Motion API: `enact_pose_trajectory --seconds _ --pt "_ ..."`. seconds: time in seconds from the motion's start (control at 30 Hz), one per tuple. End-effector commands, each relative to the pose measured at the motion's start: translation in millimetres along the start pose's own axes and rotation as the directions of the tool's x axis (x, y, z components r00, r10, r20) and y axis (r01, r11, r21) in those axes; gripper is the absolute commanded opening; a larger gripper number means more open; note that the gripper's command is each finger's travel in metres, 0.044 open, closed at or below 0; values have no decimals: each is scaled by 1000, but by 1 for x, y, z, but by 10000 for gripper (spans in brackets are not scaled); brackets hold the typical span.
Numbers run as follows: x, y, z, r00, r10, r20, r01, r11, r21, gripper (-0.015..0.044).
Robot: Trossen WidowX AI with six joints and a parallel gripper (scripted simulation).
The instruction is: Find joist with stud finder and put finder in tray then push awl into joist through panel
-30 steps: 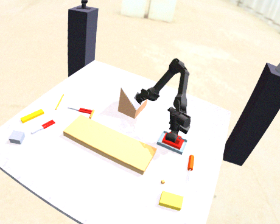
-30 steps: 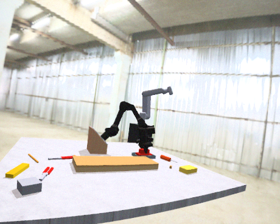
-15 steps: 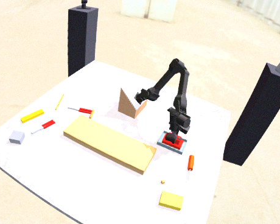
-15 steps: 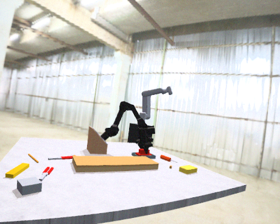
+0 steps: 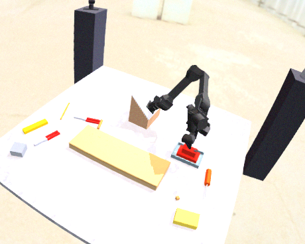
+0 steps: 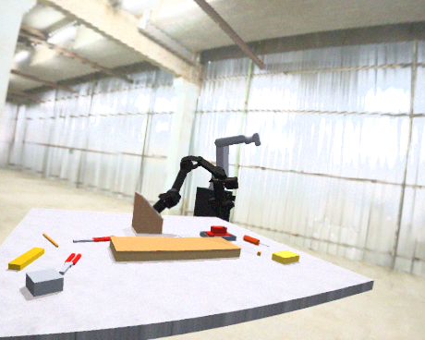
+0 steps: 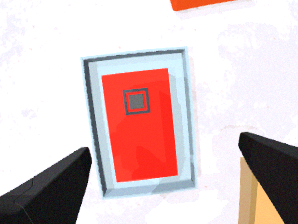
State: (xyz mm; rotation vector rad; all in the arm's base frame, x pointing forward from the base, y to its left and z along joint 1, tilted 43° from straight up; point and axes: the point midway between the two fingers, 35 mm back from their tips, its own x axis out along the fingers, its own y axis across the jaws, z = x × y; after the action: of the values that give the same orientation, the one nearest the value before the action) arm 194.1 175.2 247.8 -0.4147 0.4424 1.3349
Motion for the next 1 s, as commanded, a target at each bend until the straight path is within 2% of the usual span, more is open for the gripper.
enact_pose_trajectory --seconds 0.0,0.27,0.5,0.73,0.97 --pt "5 -42 -30 995 -51 -84 60 993 102 440" --pt "-14 -138 -143 954 -116 -276 217 903 370 440" --pt "-47 -172 -268 921 -76 -382 304 754 582 440" --pt "-77 -151 -397 918 3 -397 329 555 764 440" --pt "-86 -85 -505 944 67 -322 278 358 891 440"
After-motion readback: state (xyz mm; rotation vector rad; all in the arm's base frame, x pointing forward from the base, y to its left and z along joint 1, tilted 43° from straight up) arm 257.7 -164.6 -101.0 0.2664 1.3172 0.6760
